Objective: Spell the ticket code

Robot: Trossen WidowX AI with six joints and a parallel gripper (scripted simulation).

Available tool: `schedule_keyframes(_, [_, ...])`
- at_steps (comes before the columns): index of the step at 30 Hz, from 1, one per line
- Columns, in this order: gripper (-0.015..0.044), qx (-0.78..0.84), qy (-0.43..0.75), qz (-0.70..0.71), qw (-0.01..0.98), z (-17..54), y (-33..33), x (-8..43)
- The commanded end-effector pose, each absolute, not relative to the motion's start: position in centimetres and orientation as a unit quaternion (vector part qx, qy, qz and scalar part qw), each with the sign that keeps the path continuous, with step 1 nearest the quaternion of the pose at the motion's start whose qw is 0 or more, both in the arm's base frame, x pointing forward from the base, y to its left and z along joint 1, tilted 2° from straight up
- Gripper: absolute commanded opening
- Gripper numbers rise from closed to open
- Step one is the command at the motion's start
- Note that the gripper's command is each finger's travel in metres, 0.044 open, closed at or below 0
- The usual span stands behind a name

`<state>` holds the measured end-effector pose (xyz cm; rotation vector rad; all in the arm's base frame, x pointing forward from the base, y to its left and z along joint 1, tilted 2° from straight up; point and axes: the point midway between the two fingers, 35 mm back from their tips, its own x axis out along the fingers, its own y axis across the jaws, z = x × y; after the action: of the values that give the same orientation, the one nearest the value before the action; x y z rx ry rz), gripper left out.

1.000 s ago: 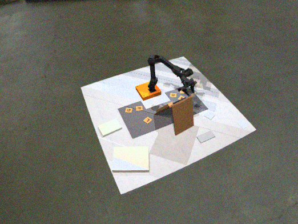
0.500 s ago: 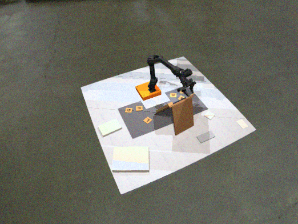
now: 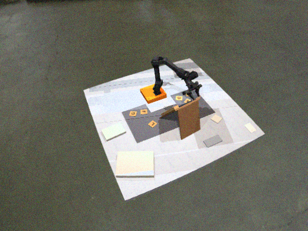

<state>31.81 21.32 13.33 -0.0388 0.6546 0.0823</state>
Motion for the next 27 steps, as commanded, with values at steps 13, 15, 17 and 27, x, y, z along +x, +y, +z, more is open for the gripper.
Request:
schedule_keyframes(13, [0.0,-0.021,0.321,0.042,0.946,13.3,20.5,31.9])
schedule_keyframes(15, [0.0,-0.021,0.321,0.042,0.946,13.3,20.4,31.9])
schedule_keyframes(17, [0.0,-0.021,0.321,0.042,0.946,13.3,20.3,31.9])
schedule_keyframes(27, [0.0,-0.021,0.321,0.042,0.946,13.3,19.8,31.9])
